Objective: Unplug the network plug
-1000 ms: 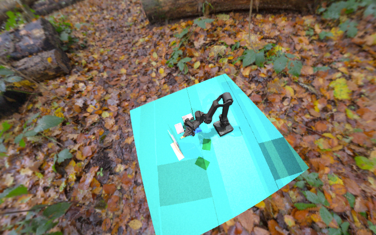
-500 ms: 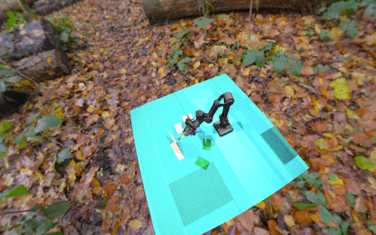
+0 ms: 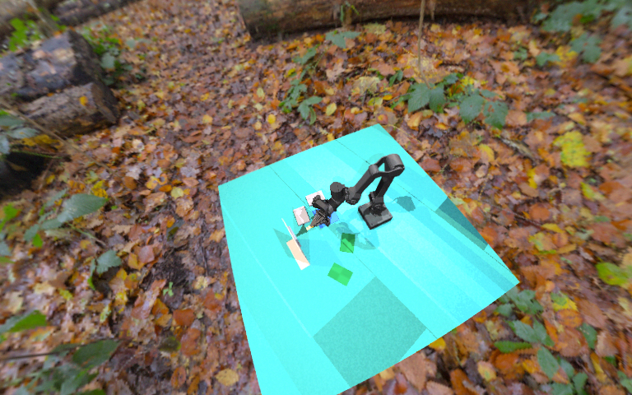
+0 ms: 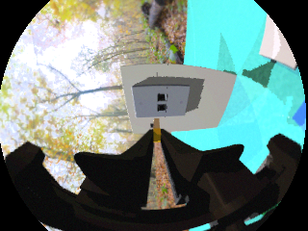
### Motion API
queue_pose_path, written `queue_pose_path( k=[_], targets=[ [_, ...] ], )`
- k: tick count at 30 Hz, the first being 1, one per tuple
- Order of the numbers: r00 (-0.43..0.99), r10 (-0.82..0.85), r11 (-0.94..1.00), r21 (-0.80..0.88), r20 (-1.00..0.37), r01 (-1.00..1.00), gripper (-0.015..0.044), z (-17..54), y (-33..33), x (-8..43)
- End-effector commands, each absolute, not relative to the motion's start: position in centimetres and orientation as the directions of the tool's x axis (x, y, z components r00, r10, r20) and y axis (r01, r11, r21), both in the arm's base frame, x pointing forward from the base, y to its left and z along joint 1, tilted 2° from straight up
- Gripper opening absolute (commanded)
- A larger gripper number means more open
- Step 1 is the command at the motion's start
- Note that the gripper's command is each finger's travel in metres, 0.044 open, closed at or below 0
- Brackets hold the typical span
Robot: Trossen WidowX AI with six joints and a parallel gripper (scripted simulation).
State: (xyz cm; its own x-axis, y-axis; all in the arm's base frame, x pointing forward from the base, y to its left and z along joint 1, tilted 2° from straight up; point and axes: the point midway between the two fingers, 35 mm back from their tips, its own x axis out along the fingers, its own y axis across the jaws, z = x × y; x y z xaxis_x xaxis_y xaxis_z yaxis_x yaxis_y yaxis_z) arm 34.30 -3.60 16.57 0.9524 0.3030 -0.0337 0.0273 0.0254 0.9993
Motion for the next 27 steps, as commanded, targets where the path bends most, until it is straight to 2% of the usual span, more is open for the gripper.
queue_pose_path(
  k=[1, 20, 27],
  targets=[
    [0.954, 0.299, 0.032, 0.999, -0.022, 0.013, 0.0, 17.8, -3.6, 34.2],
    [0.954, 0.299, 0.033, 0.999, -0.024, 0.015, 0.0, 20.5, -2.9, 32.9],
    [0.972, 0.196, -0.011, 0.991, -0.129, 0.133, 0.0, 18.5, -4.7, 33.1]
  ],
)
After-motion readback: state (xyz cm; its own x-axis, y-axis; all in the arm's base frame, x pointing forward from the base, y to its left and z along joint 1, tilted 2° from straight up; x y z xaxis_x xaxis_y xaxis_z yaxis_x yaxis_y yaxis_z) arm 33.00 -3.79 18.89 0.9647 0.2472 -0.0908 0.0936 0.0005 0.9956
